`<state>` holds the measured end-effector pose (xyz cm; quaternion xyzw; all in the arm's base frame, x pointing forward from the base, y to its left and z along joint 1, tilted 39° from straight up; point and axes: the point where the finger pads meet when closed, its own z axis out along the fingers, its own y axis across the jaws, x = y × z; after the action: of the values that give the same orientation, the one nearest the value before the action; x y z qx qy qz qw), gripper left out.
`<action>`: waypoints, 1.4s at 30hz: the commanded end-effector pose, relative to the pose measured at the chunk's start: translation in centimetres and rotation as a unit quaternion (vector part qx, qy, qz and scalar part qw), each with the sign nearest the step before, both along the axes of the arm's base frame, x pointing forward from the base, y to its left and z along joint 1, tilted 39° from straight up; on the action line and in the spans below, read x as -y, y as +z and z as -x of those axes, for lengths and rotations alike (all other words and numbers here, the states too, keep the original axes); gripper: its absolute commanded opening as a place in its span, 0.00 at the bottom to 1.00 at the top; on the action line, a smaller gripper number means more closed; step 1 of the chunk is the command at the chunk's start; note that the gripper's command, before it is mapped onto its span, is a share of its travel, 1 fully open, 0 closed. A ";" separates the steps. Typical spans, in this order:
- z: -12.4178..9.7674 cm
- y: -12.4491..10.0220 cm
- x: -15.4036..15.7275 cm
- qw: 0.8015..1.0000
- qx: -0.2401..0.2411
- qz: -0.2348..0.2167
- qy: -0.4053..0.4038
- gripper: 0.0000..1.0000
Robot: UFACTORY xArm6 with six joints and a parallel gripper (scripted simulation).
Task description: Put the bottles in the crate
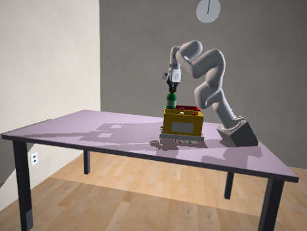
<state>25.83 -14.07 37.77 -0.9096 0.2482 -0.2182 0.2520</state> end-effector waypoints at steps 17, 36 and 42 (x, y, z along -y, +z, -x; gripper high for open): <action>-0.4 -0.5 -0.2 1.000 0.001 0.001 0.000 0.00; -1.3 -1.8 -0.8 1.000 0.001 0.001 0.000 0.00; -1.5 -2.2 -0.9 1.000 0.001 0.001 0.000 0.00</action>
<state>27.14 -13.18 35.74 -0.9096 0.2481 -0.2180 0.2523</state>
